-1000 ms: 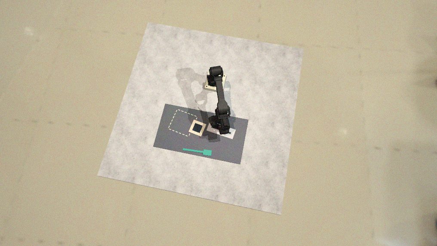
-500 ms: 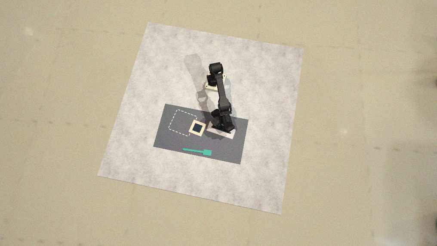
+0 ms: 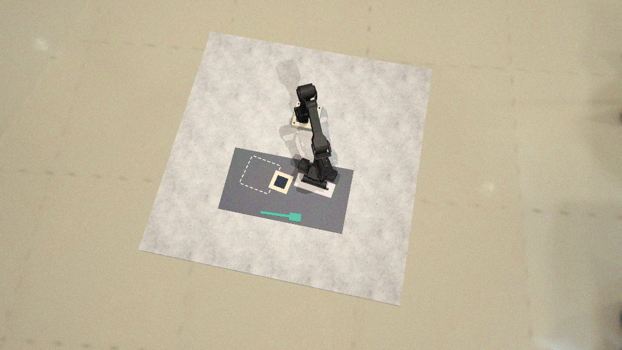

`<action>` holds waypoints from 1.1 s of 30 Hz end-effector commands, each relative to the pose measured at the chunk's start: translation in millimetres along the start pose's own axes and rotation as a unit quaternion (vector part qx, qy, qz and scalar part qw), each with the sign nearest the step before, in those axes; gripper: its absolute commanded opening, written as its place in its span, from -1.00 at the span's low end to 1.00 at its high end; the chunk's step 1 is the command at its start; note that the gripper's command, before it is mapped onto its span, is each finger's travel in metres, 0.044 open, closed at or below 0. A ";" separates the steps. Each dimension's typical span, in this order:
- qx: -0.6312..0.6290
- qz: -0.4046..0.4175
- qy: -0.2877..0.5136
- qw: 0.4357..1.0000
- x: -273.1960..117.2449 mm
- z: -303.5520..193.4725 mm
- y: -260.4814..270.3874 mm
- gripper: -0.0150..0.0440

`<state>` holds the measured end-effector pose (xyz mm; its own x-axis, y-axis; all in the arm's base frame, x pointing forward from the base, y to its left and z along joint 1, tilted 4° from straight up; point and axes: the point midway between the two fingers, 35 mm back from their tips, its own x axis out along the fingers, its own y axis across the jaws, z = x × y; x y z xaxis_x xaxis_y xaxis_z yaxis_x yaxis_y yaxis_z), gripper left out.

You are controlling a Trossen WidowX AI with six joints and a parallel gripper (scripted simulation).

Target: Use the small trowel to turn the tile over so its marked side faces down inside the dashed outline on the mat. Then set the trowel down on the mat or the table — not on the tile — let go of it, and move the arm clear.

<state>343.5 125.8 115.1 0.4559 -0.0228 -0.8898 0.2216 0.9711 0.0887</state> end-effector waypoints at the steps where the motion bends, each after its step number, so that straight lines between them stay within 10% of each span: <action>1: -0.057 0.003 -0.020 0.998 -1.5 -1.4 0.3 0.53; 33: -0.540 -0.072 -0.143 0.826 2.3 -25.5 -14.4 0.53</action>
<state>321.6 119.2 99.0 0.6898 -0.0577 -0.7217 -0.5147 0.6620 -0.5448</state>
